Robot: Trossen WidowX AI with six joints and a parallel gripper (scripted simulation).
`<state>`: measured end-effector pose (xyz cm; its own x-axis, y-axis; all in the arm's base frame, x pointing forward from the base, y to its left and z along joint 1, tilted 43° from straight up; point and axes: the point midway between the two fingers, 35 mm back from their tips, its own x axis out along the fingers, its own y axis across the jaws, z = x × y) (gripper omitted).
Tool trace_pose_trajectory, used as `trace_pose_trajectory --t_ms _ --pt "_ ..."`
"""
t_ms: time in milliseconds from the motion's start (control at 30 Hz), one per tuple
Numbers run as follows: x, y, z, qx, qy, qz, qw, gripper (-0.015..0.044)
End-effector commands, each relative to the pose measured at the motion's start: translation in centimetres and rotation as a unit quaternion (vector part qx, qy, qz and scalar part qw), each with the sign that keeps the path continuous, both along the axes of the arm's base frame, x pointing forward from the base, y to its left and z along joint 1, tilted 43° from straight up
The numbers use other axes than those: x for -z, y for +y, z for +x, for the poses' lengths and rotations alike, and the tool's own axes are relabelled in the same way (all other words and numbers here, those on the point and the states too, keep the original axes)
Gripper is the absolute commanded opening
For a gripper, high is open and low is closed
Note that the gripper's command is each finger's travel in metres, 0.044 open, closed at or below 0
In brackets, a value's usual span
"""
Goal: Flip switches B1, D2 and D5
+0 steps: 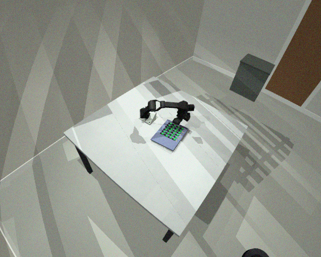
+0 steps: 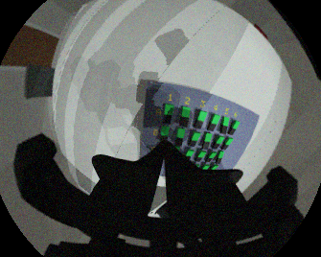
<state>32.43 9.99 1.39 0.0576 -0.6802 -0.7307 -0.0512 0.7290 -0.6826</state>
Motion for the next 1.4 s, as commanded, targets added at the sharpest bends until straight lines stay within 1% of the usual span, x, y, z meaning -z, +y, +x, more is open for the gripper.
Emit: trace_pose_trajectory --t_ms 0,100,333,400,633,800,1367 --pt "-1.5 1.3 -0.1 -0.001 -0.007 0.005 1.0 0.0" --pt "-1.7 1.2 -0.8 -0.001 -0.007 0.005 1.0 0.0" --pt "-3.1 -0.9 -8.2 -0.001 -0.004 0.005 1.0 0.0" --pt "-3.2 -1.6 -9.7 -0.001 -0.004 0.004 1.0 0.0" --pt "-3.1 -1.8 -9.8 -0.001 -0.004 0.004 1.0 0.0" --pt "-0.7 -4.0 -9.7 -0.01 -0.013 0.004 1.0 0.0" --pt "0.4 -5.0 -9.6 -0.01 -0.014 0.004 1.0 0.0"
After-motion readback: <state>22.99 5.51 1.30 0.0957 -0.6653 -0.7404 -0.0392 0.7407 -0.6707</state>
